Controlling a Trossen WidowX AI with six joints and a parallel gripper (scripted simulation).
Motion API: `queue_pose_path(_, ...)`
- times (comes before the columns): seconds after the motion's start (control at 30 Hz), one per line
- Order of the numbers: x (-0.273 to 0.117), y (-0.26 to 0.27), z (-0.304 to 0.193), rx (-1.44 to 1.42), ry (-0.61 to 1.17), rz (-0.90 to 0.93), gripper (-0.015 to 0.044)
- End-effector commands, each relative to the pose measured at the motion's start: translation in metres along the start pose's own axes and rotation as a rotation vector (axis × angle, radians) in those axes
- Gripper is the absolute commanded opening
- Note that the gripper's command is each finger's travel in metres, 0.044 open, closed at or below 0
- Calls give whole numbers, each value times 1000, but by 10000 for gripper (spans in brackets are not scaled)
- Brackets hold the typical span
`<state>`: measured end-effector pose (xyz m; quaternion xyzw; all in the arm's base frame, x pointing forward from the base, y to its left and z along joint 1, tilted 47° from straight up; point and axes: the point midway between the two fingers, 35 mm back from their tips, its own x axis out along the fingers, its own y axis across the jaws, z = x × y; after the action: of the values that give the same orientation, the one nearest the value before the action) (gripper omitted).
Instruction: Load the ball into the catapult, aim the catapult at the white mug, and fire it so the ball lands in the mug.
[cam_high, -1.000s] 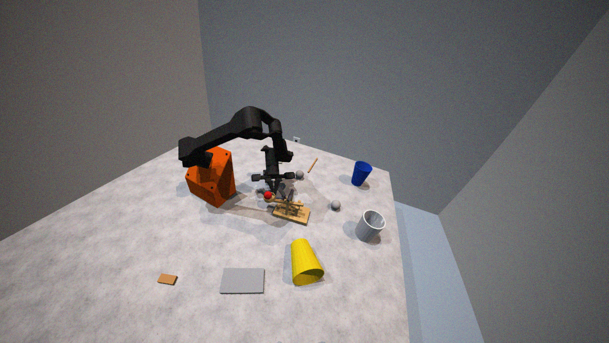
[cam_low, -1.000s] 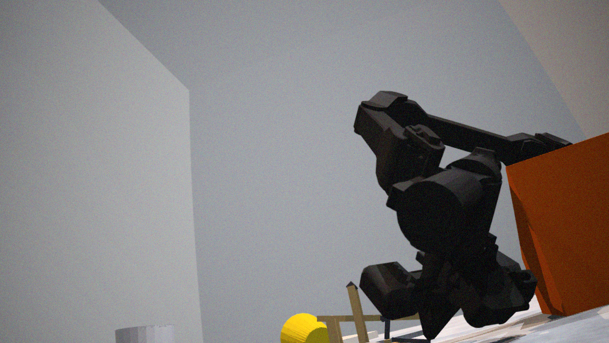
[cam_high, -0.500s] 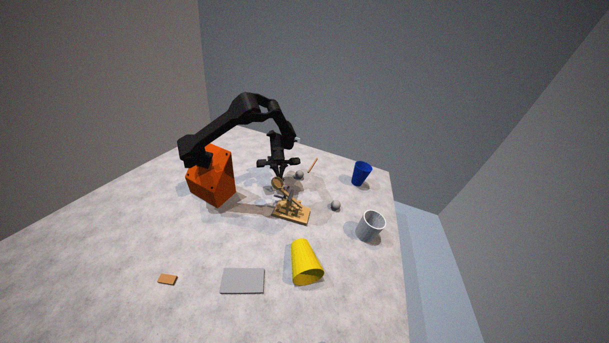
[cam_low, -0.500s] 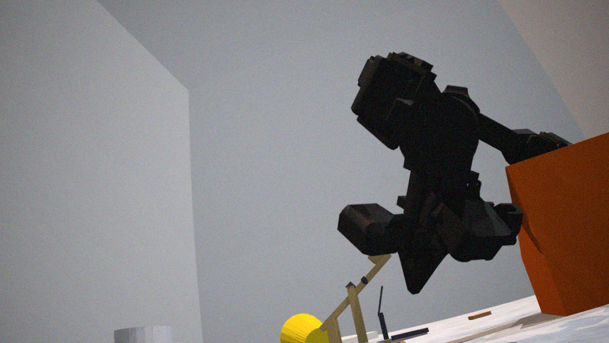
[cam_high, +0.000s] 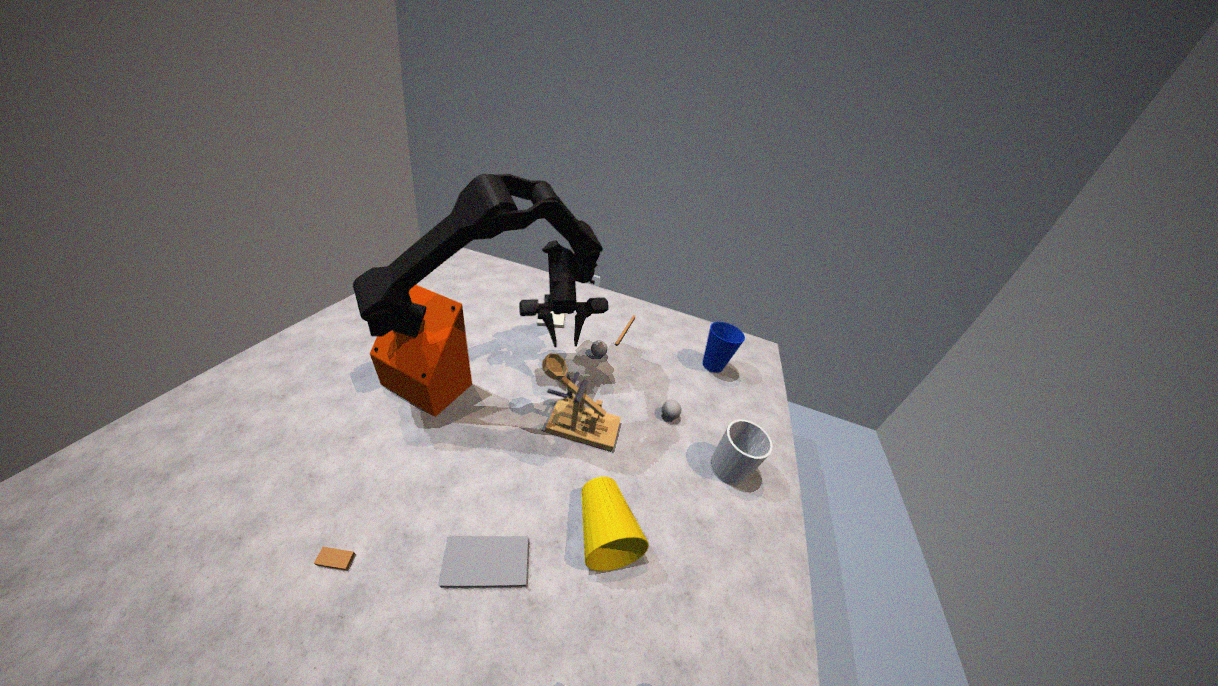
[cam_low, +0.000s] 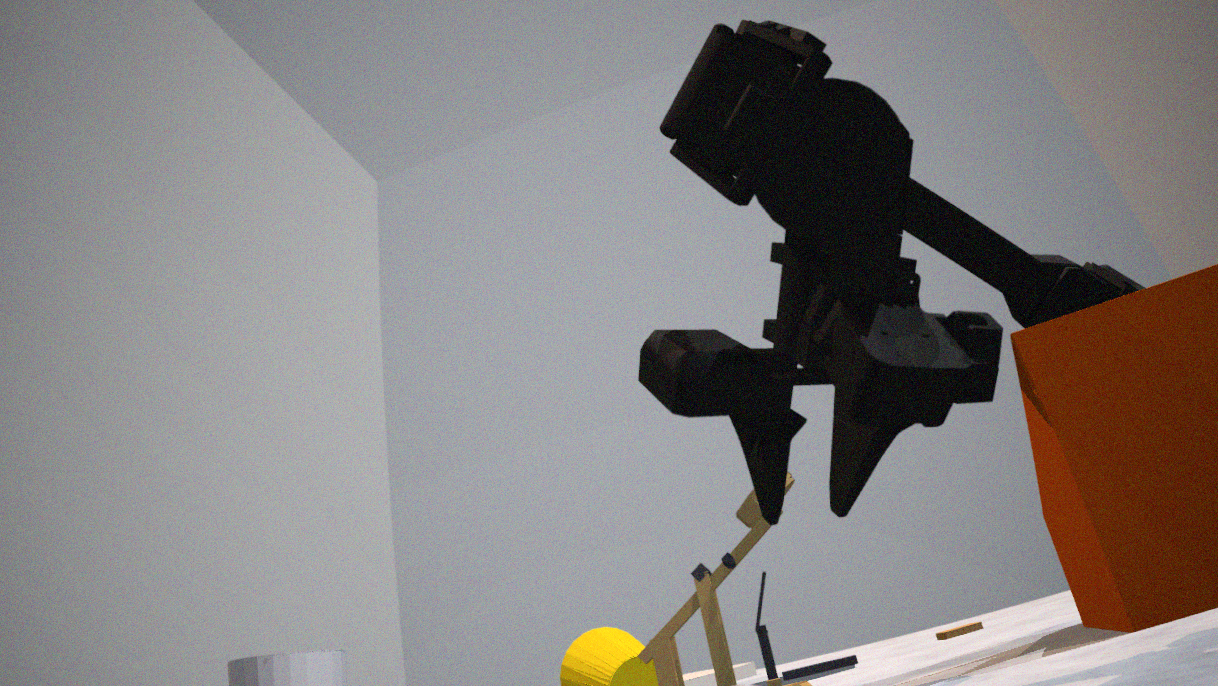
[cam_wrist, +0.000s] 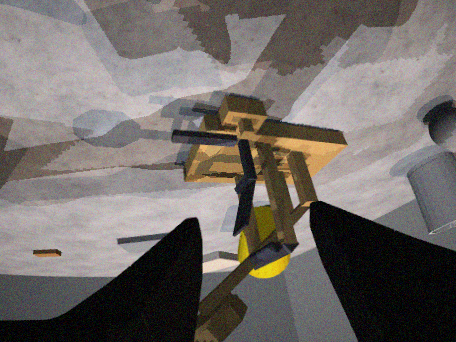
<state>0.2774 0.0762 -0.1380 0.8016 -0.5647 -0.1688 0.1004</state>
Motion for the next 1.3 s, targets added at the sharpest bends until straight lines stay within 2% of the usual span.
queue_pose_path(0.0,-3,-15,-5,119,-57,4,289)
queue_pose_path(0.2,-3,-38,-13,295,-143,22,440)
queue_pose_path(0.83,4,-115,-60,835,-397,67,440)
queue_pose_path(1.27,15,-171,-121,1231,-570,69,440)
